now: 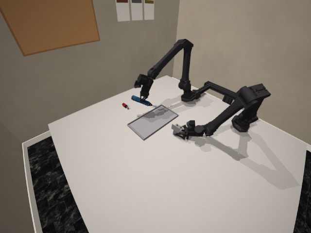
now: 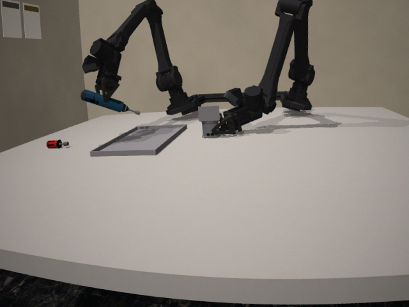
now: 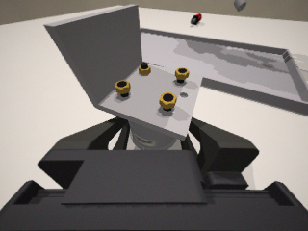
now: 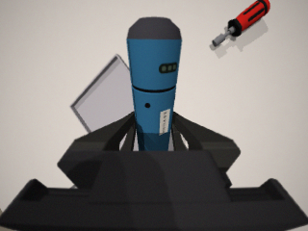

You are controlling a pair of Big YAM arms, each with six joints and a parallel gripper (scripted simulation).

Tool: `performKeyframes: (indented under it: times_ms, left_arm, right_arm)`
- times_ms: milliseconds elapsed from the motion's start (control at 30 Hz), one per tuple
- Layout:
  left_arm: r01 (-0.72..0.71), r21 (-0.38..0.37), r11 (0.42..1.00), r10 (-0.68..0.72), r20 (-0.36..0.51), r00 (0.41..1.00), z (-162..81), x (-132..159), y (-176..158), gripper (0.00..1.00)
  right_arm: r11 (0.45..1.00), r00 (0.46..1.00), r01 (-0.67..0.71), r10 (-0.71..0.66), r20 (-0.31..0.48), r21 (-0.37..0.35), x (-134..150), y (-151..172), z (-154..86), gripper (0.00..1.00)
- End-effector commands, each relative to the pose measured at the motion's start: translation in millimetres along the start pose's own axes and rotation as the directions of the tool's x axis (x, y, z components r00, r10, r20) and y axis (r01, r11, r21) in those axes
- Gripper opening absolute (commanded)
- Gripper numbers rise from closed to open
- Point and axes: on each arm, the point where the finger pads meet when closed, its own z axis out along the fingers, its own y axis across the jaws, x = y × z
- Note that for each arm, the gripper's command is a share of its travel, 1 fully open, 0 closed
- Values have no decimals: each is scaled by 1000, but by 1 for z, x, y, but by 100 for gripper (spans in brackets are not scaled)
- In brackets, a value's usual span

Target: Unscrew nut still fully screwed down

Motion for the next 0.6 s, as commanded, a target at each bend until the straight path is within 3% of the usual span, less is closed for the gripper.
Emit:
performKeyframes:
  times_ms: [0, 233, 300, 333, 467, 500, 567]
  left_arm:
    - [-9, -7, 1000, 9, 16, 1000, 4, -7, 4, 59]
    - [-9, -7, 1000, 9, 16, 1000, 4, -7, 4, 59]
    - [-9, -7, 1000, 9, 16, 1000, 4, -7, 4, 59]
    - [-9, -7, 1000, 9, 16, 1000, 4, -7, 4, 59]
    - [-9, -7, 1000, 9, 16, 1000, 4, -7, 4, 59]
    - [-9, -7, 1000, 9, 16, 1000, 4, -7, 4, 59]
    - [-9, -7, 1000, 9, 16, 1000, 4, -7, 4, 59]
  right_arm:
    - [998, 997, 45, -41, 73, -54, -11, 22, -14, 42]
    - [987, 984, 123, -108, 140, -106, -11, 53, -21, 42]
    - [982, 981, 149, -133, 138, -113, 2, 57, -18, 42]
    - [982, 978, 145, -123, 166, -124, -15, 63, -24, 42]
    - [985, 979, 129, -108, 174, -112, -23, 56, -24, 42]
    - [980, 979, 160, -142, 145, -121, 4, 61, -18, 42]
    - [974, 974, 182, -160, 161, -133, 8, 68, -20, 42]
